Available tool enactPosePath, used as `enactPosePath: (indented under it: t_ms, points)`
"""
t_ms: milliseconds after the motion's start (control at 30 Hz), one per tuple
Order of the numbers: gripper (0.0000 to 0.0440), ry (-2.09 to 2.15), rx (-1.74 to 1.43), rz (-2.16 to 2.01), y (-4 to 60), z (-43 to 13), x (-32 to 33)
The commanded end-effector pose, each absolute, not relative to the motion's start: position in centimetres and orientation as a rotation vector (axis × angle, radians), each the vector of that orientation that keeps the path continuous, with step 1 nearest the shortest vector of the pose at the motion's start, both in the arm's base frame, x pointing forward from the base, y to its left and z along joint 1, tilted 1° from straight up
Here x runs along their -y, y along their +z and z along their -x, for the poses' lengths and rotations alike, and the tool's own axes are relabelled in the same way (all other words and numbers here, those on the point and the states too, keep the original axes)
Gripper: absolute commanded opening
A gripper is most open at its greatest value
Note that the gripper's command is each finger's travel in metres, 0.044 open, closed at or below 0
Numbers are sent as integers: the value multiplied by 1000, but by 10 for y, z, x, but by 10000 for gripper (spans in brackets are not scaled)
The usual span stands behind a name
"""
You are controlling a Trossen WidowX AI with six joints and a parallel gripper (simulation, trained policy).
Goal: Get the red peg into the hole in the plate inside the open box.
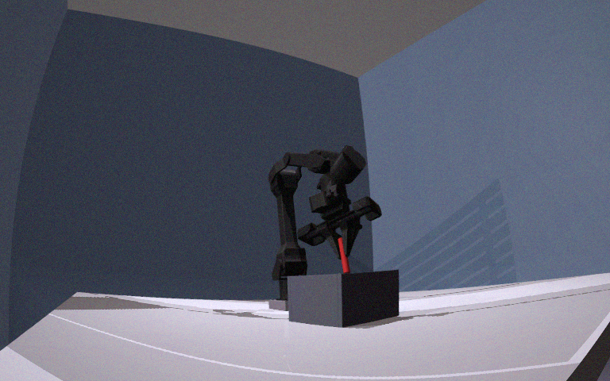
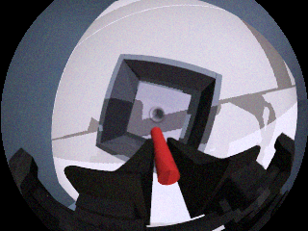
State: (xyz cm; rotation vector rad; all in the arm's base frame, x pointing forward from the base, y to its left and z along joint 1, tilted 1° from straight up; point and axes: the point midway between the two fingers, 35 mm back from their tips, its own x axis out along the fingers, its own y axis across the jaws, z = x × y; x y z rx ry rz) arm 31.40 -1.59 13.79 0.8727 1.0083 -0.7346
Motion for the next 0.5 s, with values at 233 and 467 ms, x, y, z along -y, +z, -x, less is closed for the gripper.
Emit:
enactPosePath:
  t_ms: [233, 467]
  points:
    - [12, -755, -1047, -893, 120, -330, 31]
    - [51, -770, -1097, -875, 97, -338, 36]
